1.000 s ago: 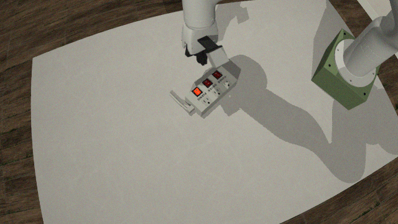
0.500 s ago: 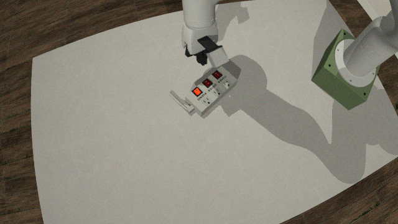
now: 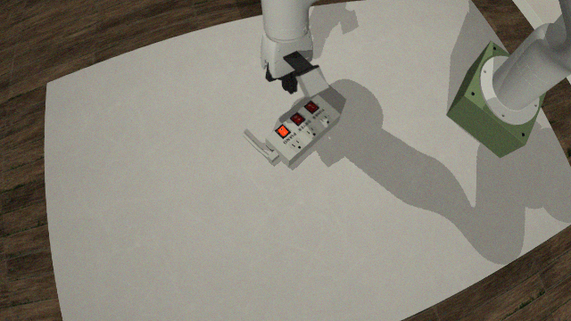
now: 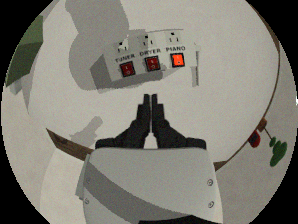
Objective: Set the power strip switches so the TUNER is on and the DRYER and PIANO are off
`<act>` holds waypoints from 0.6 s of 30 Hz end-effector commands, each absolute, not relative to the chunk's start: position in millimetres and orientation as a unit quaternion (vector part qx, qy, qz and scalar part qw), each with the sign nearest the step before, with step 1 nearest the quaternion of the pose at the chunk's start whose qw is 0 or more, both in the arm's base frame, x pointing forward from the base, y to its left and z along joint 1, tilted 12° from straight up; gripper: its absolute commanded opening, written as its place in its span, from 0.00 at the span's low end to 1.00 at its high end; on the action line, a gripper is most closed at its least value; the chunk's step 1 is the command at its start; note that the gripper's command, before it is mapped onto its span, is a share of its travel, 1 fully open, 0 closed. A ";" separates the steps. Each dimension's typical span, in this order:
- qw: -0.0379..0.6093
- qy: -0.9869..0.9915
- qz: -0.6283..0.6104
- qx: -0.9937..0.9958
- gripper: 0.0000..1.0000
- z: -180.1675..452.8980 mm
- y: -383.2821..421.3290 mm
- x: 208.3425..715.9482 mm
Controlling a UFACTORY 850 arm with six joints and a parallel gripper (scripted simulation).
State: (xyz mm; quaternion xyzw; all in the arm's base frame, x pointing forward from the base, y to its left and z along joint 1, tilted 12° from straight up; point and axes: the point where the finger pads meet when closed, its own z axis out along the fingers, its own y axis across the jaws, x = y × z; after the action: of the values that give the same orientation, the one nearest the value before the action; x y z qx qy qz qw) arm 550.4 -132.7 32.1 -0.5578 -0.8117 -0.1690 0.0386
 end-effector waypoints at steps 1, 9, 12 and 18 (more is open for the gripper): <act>0.038 -0.812 -0.169 -0.558 0.00 32.8 -133.1 551.1; 0.038 -0.812 -0.169 -0.558 1.00 32.8 -133.1 551.1; 0.038 -0.812 -0.169 -0.558 1.00 32.8 -133.1 551.1; 0.038 -0.812 -0.169 -0.558 1.00 32.8 -133.1 551.1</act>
State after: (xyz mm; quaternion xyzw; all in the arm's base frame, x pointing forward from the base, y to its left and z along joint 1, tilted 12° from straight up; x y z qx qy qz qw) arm 550.4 -132.7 32.1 -0.5578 -0.8117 -0.1690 0.0386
